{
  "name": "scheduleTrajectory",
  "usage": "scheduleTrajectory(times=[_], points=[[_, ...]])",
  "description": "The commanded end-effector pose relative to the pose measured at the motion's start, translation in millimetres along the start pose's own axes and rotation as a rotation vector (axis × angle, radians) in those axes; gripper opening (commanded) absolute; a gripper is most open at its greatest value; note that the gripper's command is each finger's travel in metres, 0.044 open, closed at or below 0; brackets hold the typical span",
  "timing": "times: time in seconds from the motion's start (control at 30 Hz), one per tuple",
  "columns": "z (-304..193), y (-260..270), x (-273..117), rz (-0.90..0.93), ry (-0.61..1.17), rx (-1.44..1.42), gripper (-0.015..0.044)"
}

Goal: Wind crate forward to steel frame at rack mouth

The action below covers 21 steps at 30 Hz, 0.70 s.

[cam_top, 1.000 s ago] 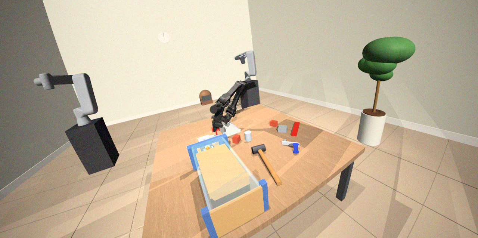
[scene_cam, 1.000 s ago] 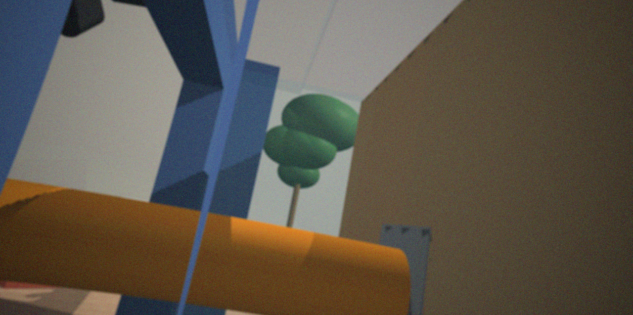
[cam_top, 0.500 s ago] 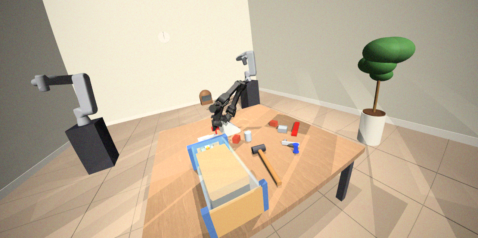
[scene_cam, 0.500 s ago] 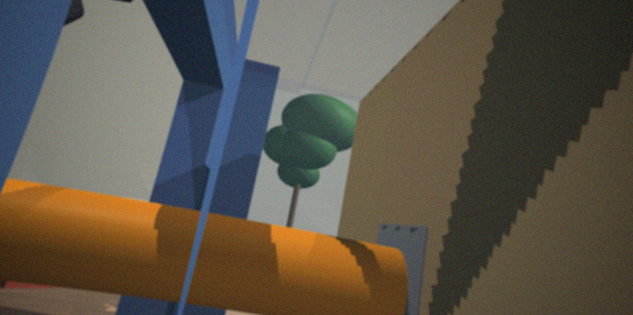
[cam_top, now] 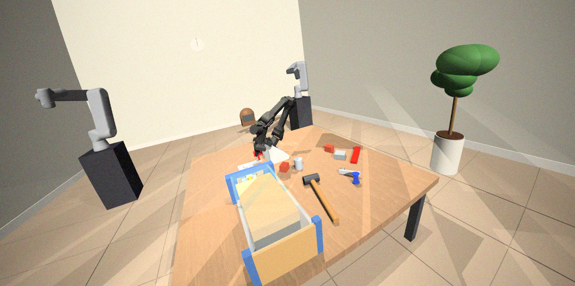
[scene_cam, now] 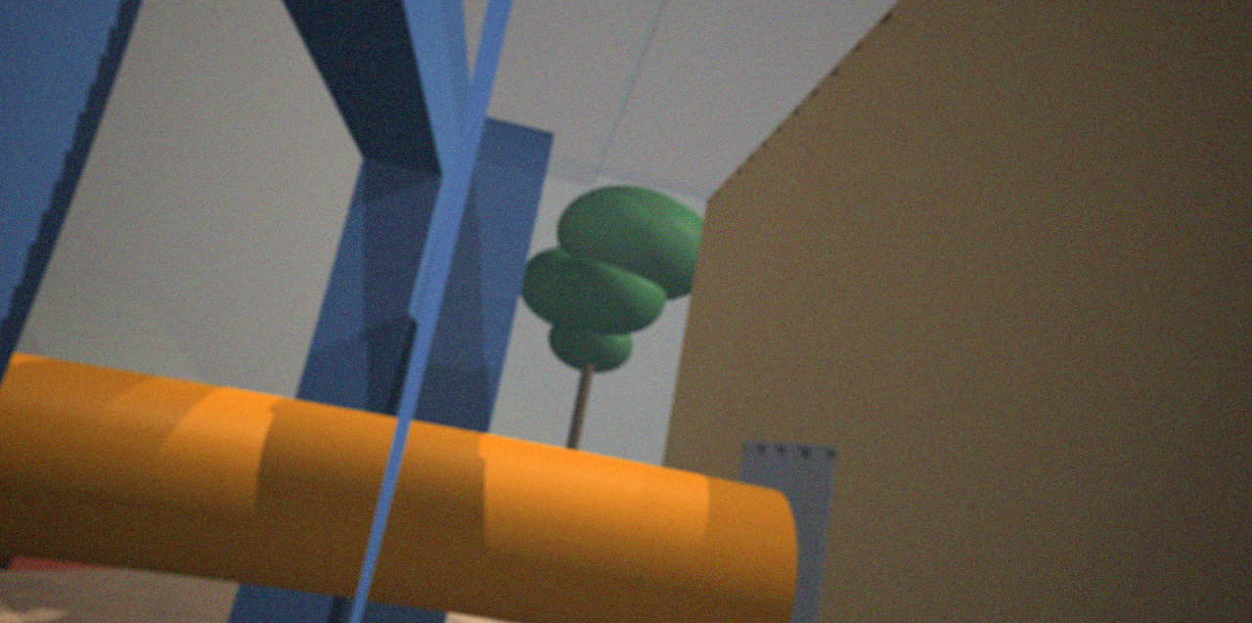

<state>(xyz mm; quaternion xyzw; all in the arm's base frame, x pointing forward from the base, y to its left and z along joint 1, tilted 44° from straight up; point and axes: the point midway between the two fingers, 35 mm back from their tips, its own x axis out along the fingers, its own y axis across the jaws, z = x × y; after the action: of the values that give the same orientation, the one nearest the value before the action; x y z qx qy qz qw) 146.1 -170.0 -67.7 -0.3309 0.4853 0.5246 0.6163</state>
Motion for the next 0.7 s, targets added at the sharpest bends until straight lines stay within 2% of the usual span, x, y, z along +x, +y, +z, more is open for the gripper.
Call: scheduleTrajectory(times=[0.0,0.67], points=[[-2.9,13.3,3.7,0.031,0.009,0.007,0.0000],[-14.3,31.4,8.2,0.032,0.010,0.008,0.0000]])
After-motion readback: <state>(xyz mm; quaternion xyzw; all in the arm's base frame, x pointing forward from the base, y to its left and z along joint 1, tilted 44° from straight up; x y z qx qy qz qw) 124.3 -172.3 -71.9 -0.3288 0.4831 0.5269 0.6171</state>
